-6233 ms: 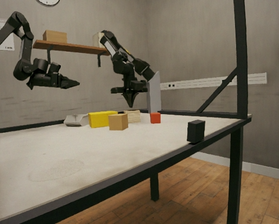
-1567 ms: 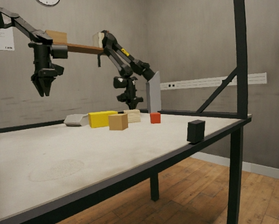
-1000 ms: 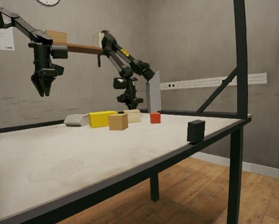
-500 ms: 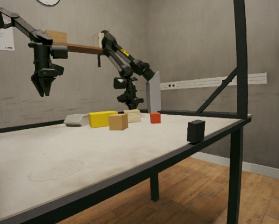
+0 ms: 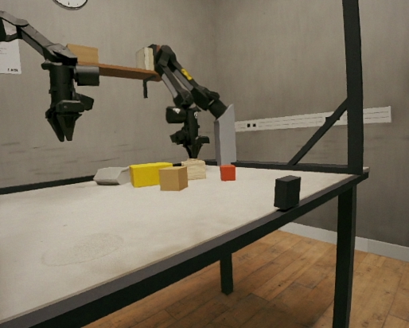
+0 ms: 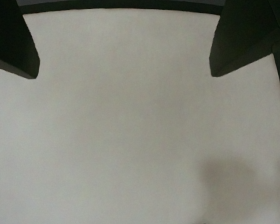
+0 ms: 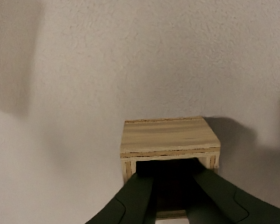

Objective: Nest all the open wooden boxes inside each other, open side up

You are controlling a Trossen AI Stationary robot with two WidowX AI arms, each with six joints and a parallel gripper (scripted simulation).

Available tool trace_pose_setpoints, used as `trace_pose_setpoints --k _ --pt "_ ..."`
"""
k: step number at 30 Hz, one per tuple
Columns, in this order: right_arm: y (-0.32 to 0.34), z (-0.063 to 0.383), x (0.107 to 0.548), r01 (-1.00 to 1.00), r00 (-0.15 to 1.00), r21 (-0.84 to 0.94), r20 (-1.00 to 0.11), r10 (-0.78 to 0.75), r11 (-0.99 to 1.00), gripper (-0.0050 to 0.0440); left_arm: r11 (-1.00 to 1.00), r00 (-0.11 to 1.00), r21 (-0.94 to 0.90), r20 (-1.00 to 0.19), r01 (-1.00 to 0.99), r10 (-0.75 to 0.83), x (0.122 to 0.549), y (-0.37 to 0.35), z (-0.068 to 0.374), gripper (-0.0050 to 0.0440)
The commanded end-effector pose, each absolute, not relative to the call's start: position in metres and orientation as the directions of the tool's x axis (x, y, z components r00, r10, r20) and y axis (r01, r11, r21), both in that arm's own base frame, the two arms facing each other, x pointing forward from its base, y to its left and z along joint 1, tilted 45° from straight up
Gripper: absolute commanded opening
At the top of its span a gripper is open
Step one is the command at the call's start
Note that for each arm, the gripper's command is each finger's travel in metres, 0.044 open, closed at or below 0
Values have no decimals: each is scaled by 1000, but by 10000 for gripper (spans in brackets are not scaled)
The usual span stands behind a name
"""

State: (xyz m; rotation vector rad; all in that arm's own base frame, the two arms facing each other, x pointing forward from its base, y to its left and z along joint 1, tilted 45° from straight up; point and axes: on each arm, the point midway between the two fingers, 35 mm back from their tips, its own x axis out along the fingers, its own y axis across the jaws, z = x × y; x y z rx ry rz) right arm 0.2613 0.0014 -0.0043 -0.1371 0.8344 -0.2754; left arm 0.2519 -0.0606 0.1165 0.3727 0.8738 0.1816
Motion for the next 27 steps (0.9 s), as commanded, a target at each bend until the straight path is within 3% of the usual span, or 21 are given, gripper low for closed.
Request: trace_pose_setpoints --k 1,14,27 --pt "5 6 255 193 645 -223 -705 -294 956 127 925 644 381 -705 -11 298 253 -62 122 400" --pt "9 21 239 193 647 -223 -703 -294 956 127 925 644 381 -705 -11 298 253 -62 122 400" --pt "26 24 257 174 643 -222 -712 -282 959 127 925 644 381 -705 -11 298 253 -62 122 400"
